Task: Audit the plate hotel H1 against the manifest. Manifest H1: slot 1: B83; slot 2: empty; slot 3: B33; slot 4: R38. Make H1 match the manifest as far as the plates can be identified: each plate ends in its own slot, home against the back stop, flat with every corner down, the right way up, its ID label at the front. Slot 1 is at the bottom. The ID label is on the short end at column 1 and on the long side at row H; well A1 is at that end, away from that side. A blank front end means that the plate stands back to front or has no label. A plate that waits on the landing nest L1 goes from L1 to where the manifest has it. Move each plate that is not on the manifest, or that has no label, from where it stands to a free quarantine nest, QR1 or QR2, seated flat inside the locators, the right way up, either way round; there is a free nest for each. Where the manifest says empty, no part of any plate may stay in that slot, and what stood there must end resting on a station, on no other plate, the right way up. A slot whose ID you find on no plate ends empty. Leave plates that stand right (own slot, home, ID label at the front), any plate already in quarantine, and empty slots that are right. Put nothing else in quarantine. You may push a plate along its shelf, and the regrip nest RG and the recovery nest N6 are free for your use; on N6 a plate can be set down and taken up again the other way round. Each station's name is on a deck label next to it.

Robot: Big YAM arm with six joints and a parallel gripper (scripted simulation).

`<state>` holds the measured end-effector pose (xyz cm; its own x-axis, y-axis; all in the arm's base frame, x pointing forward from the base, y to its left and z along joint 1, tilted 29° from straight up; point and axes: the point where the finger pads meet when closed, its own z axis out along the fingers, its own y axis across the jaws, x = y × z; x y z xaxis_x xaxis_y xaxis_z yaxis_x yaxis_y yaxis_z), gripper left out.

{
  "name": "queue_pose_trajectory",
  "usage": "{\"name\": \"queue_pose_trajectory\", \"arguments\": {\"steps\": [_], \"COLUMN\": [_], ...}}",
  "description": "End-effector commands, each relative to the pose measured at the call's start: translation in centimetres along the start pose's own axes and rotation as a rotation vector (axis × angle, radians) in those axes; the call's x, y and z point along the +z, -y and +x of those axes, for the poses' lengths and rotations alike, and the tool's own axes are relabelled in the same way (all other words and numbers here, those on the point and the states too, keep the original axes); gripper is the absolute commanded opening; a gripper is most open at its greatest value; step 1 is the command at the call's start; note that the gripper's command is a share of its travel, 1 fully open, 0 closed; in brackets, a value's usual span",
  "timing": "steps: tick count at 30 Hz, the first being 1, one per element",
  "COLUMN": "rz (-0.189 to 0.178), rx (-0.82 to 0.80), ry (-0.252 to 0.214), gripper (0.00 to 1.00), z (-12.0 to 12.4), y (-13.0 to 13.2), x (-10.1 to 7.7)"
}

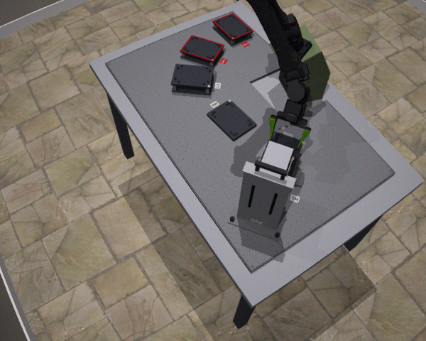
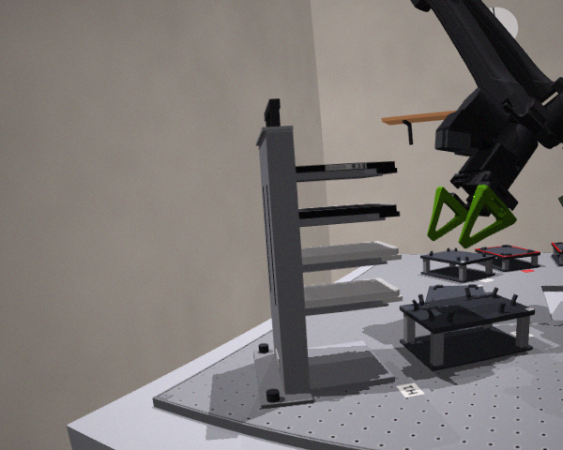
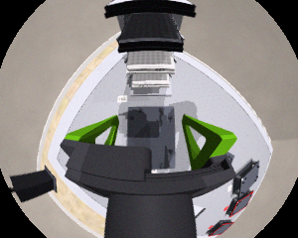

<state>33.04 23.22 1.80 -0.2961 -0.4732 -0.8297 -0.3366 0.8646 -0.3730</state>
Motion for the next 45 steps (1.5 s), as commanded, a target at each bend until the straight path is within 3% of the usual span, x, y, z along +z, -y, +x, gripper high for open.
{"name": "queue_pose_trajectory", "arguments": {"steps": [1,12,20,21,45], "rz": [0.012,0.007,0.008,0.000,0.000], "rx": [0.015,-0.008,-0.005,0.007,0.007], "ry": [0.040,0.008,0.012,0.028,0.028], "gripper": [1.00,1.00,1.00,1.00,1.00], "z": [-1.7,-1.9,-2.7,-3.0,-3.0], "y": [0.4,0.1,0.2,-0.1,-0.1], "x": [0.5,2.2,3.0,2.4,2.4]}}
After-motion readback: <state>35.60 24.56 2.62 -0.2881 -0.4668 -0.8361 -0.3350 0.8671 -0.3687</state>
